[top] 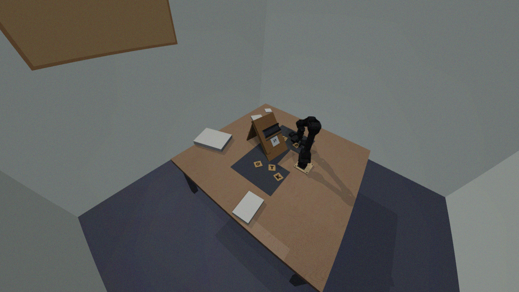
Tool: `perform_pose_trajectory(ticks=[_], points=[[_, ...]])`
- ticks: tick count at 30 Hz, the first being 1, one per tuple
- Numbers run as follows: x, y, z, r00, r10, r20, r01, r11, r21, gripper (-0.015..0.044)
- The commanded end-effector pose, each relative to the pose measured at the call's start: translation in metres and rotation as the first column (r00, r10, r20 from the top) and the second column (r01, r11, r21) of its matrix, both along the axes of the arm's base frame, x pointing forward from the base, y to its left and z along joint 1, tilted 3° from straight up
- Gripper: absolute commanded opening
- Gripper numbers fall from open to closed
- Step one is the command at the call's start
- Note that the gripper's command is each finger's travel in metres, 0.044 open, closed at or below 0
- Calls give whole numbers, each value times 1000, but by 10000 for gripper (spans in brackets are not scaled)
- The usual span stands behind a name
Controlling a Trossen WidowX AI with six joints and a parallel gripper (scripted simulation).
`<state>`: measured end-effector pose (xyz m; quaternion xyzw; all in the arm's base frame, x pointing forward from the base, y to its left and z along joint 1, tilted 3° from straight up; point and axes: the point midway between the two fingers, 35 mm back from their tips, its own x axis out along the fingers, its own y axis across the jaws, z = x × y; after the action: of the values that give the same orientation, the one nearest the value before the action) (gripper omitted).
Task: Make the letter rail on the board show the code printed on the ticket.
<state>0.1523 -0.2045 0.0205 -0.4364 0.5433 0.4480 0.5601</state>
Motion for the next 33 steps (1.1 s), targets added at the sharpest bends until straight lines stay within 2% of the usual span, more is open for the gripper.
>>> perform_pose_trajectory(ticks=[1,7,15,33], points=[[0,0,0,1000,-4,-2,4,1000,-2,254],[0,0,0,1000,-4,-2,4,1000,-2,214],[0,0,6,1000,-4,-2,4,1000,-2,4],[0,1,18,1000,-4,-2,4,1000,-2,0]])
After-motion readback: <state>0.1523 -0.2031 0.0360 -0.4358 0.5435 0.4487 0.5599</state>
